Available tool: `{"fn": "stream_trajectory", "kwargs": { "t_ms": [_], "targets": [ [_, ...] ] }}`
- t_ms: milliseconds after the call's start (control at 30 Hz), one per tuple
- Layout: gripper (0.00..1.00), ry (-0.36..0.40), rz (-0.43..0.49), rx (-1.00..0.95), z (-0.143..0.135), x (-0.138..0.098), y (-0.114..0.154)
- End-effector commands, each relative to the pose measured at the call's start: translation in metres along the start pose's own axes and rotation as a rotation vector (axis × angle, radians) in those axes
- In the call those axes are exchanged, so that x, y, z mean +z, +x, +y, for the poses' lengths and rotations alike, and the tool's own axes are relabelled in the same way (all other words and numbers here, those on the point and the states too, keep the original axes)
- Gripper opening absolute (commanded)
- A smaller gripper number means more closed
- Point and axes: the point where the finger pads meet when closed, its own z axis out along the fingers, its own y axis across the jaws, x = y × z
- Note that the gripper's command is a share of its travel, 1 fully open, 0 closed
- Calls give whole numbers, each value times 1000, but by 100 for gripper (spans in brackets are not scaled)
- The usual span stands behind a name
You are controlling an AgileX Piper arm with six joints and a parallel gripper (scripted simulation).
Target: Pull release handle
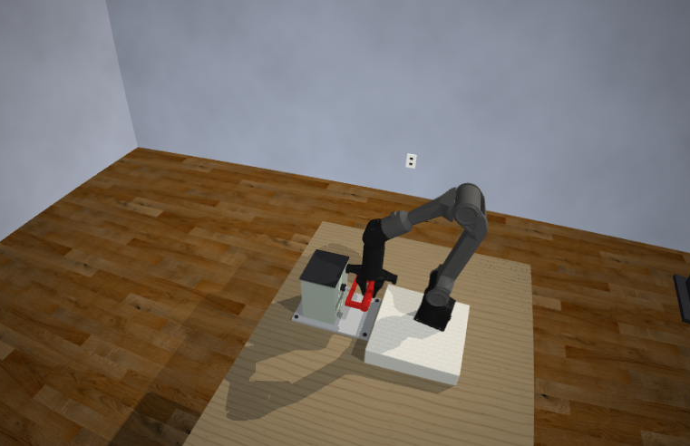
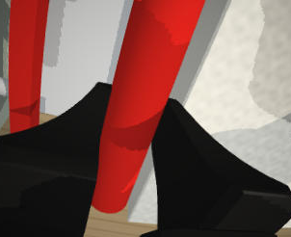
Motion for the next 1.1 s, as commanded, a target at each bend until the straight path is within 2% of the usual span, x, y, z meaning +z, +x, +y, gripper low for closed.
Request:
{"fn": "stream_trajectory", "kwargs": {
  "t_ms": [0,700,1067],
  "targets": [
    [0,14,0,-1,-8,0,0],
    [0,14,0,-1,-50,0,0],
    [0,14,1,-1,-58,0,0]
  ]
}}
